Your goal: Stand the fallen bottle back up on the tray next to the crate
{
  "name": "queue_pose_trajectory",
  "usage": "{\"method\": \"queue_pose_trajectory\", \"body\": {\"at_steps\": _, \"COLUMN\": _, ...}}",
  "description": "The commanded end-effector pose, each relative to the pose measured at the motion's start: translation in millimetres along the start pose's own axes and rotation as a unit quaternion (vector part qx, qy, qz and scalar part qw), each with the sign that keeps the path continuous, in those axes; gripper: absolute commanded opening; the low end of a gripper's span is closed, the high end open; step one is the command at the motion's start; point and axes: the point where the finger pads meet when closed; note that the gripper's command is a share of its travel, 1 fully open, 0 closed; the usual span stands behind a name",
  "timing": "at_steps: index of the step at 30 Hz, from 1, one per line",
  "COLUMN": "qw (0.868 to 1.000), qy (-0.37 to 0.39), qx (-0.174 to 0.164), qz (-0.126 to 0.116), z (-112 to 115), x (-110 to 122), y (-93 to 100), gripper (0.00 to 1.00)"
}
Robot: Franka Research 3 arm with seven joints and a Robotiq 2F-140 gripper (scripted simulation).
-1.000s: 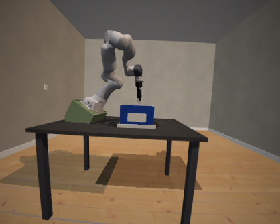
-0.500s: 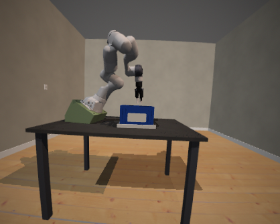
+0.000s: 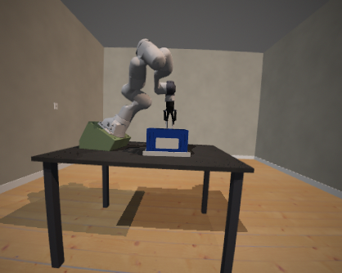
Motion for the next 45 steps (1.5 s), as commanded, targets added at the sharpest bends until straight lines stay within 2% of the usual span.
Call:
{"method": "queue_pose_trajectory", "body": {"at_steps": 1, "qw": 0.994, "qy": 0.112, "qx": -0.007, "qz": -0.006, "z": 2, "x": 3, "y": -4.9, "gripper": 0.38}}
{"method": "queue_pose_trajectory", "body": {"at_steps": 2, "qw": 0.989, "qy": 0.15, "qx": -0.011, "qz": -0.007, "z": 2, "x": 3, "y": -8.0, "gripper": 0.38}}
{"method": "queue_pose_trajectory", "body": {"at_steps": 11, "qw": 0.964, "qy": 0.264, "qx": -0.018, "qz": -0.013, "z": 3, "x": 3, "y": -40.0, "gripper": 0.38}}
{"method": "queue_pose_trajectory", "body": {"at_steps": 16, "qw": 0.964, "qy": 0.264, "qx": -0.018, "qz": -0.013, "z": 4, "x": 3, "y": -57.4, "gripper": 0.38}}
{"method": "queue_pose_trajectory", "body": {"at_steps": 18, "qw": 0.964, "qy": 0.264, "qx": -0.018, "qz": -0.013, "z": 4, "x": 3, "y": -57.4, "gripper": 0.38}}
{"method": "queue_pose_trajectory", "body": {"at_steps": 30, "qw": 0.964, "qy": 0.264, "qx": -0.018, "qz": -0.013, "z": 5, "x": 2, "y": -88.9, "gripper": 0.38}}
{"method": "queue_pose_trajectory", "body": {"at_steps": 45, "qw": 0.964, "qy": 0.264, "qx": -0.018, "qz": -0.013, "z": 6, "x": 2, "y": -99.9, "gripper": 0.38}}
Point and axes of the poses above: the point where the finger pads meet when closed, its own y axis back along the fingers, its own x axis across the jaws, z = x × y
